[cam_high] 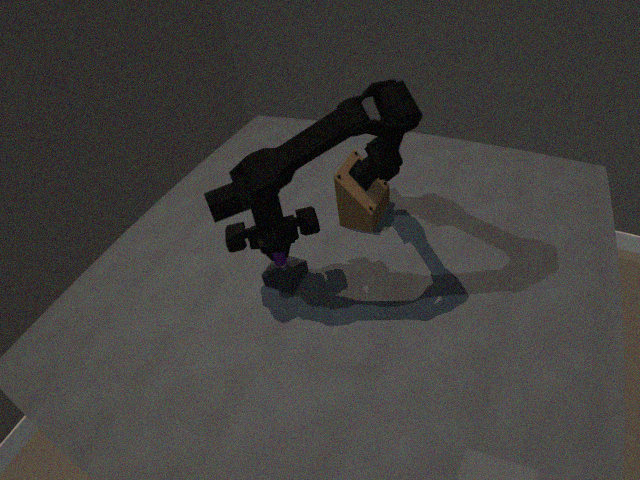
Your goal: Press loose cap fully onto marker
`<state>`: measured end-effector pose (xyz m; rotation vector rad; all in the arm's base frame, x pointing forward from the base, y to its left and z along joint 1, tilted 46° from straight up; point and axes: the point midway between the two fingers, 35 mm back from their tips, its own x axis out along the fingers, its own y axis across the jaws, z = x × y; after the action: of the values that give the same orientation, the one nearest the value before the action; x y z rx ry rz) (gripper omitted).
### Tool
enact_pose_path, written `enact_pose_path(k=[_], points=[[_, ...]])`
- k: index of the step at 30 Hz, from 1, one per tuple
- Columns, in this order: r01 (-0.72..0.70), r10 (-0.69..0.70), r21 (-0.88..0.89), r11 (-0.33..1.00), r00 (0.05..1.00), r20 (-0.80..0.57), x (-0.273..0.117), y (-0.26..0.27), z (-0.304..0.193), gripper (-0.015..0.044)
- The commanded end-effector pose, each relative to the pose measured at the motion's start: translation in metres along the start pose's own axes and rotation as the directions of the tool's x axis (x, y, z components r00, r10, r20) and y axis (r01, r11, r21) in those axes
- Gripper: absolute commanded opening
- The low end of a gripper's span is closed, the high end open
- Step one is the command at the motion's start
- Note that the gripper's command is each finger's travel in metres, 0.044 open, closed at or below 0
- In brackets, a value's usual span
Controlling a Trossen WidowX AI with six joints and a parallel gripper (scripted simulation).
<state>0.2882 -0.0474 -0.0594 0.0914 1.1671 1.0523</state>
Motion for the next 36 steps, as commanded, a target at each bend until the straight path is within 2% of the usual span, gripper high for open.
enact_pose_path(k=[1, 11, 28, 30, 34, 36], points=[[-0.006, 0.006, 0.007, 1.0, 1.0, 0.001, 0.006, 0.002, -0.001, 0.0], [-0.006, 0.006, 0.007, 1.0, 1.0, 0.001, 0.007, 0.002, -0.001, 0.0], [-0.004, 0.004, 0.002, 1.0, 1.0, -0.001, 0.007, 0.002, -0.001, 0.044], [-0.003, 0.003, 0.002, 1.0, 1.0, -0.002, -0.005, 0.0, 0.0, 0.044], [-0.002, 0.002, 0.003, 1.0, 1.0, -0.004, -0.065, 0.0, -0.001, 0.044], [-0.003, 0.003, 0.003, 1.0, 1.0, -0.004, -0.069, 0.001, -0.001, 0.044]])
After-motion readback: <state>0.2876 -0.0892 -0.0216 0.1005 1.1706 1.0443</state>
